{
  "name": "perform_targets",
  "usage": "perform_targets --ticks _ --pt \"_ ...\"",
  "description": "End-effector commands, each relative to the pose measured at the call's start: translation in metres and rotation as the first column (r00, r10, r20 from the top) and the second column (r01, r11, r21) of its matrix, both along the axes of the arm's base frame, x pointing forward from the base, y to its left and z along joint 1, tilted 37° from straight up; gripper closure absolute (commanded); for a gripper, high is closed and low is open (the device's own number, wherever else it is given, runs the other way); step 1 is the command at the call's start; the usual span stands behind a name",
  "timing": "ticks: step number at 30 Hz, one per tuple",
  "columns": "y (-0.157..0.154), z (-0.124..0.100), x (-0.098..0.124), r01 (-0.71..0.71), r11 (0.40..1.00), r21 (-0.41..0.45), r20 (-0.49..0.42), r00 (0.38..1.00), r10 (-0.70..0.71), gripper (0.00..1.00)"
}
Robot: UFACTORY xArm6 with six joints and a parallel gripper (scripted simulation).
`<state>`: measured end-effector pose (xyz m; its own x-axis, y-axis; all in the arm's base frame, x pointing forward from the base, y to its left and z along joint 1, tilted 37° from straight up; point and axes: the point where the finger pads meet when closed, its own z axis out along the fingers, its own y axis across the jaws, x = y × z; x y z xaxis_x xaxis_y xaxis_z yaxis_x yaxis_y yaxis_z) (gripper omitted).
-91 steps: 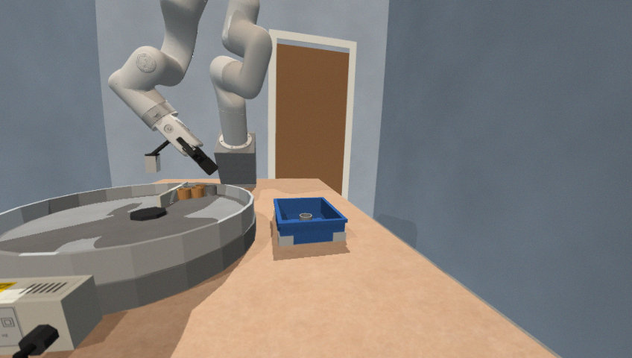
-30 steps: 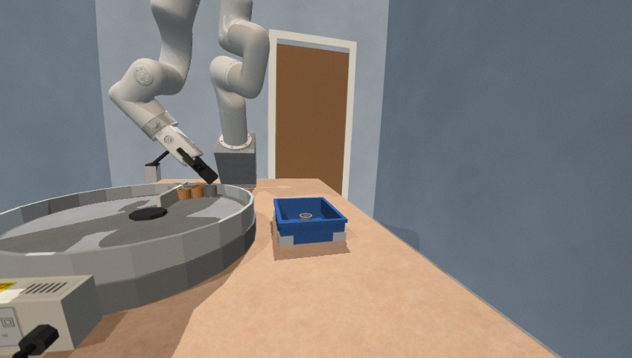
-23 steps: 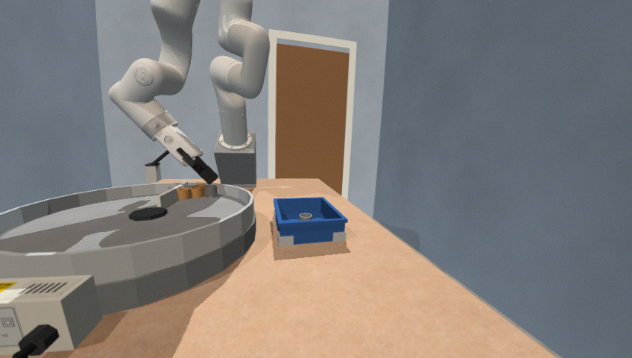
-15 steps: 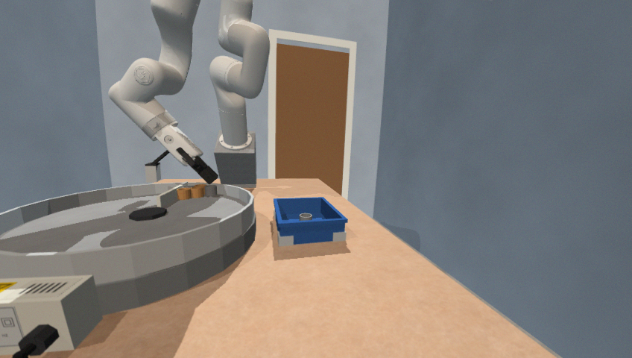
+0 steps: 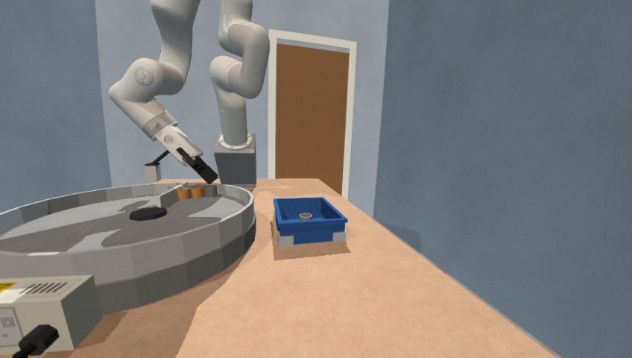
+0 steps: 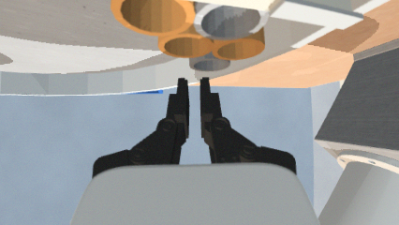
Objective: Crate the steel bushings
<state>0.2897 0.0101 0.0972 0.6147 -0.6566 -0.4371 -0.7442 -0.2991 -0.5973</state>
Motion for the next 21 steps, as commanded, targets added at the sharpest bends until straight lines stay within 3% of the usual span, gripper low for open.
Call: perform_targets --ticks 1,21 --pt "0.0002 -0.0029 0.0028 0.000 1.000 -0.001 0.001 1.000 0.000 0.90" --pt "0.0009 -0.0083 0.0069 0.000 1.000 -0.001 0.001 1.000 0.000 0.90"
